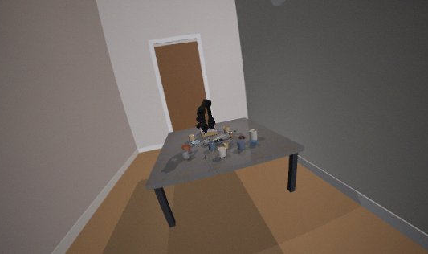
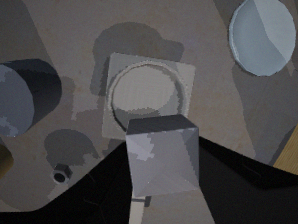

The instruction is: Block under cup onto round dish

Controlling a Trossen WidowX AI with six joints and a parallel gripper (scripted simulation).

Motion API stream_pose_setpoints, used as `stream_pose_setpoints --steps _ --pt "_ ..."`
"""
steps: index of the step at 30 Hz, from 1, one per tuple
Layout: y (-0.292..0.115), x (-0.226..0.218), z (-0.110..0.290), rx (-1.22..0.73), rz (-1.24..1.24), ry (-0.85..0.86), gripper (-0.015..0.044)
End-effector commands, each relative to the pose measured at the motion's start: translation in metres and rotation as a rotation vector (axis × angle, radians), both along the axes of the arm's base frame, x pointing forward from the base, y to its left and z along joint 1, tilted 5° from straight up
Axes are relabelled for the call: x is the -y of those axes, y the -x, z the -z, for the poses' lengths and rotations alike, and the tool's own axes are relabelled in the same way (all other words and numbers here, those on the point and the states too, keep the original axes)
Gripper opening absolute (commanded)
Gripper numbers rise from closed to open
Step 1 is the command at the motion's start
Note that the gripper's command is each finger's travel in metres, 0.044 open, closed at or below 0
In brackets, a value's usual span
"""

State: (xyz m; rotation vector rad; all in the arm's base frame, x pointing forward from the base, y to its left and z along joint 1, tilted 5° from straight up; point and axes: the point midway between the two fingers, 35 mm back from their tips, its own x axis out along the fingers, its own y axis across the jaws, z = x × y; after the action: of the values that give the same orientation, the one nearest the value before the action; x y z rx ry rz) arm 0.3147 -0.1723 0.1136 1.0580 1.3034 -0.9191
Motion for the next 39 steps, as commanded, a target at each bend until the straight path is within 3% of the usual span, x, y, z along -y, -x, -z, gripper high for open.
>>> stream_pose_setpoints --steps 1,23,39 --pt "0.004 0.004 -0.004 0.006 -0.003 0.003 0.0" --pt "0.124 0.099 0.063 -0.007 -0.002 0.012 0.0" --pt "0.123 0.098 0.105 -0.007 -0.002 0.012 0.0"
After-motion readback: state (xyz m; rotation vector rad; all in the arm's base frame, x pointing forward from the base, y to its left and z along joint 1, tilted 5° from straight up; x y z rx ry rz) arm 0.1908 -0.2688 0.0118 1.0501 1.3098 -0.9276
